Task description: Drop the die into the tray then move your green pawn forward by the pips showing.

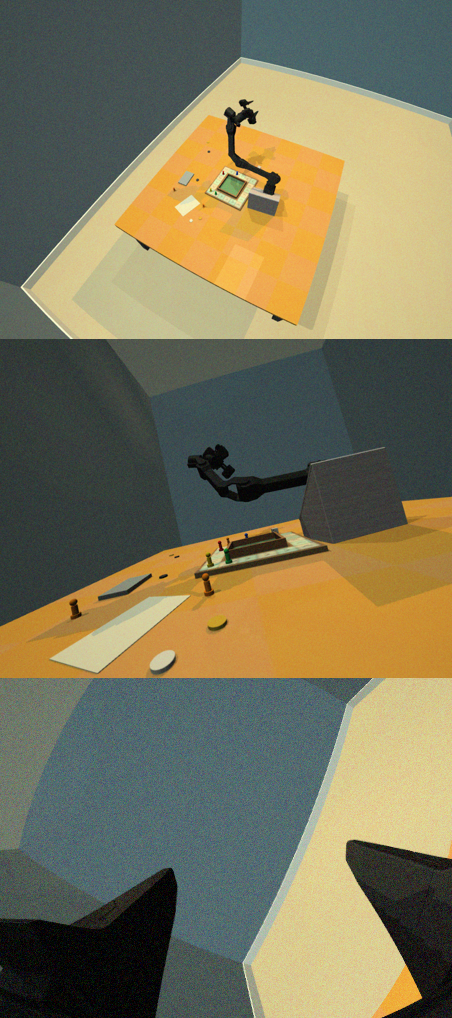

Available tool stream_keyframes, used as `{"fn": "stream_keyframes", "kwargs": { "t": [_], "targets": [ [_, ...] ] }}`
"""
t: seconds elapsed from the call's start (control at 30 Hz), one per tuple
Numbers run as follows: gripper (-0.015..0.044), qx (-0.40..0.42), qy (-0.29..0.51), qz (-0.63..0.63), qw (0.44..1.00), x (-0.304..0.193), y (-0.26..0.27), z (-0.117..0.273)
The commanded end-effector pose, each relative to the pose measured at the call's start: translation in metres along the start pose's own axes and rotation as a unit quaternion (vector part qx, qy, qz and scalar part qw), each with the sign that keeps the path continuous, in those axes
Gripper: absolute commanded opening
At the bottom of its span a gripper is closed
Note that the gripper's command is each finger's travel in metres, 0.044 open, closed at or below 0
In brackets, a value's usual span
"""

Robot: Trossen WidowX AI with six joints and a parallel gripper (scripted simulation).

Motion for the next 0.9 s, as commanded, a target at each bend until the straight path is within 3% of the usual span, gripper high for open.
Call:
{"fn": "stream_keyframes", "kwargs": {
  "t": [0.0,0.13,0.57,0.87],
  "targets": [
    [0.0374,-0.001,-0.001,-0.002,1.0,0.002,0.0,-0.001],
    [0.0275,-0.021,-0.023,-0.027,0.999,0.046,0.002,-0.014],
    [0.0275,-0.105,0.005,-0.03,0.994,0.18,-0.021,-0.051],
    [0.0275,-0.214,0.113,0.071,0.968,0.234,-0.113,-0.093]
  ]
}}
Point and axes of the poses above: the point midway between the two fingers, 35 mm back from their tips, its own z axis back along the fingers, its own y axis across the jaws, x = y × z, the point moved 1 cm from there along z, back along the fingers, and after that the axes turned 2 degrees about z, right-handed, at the moved point
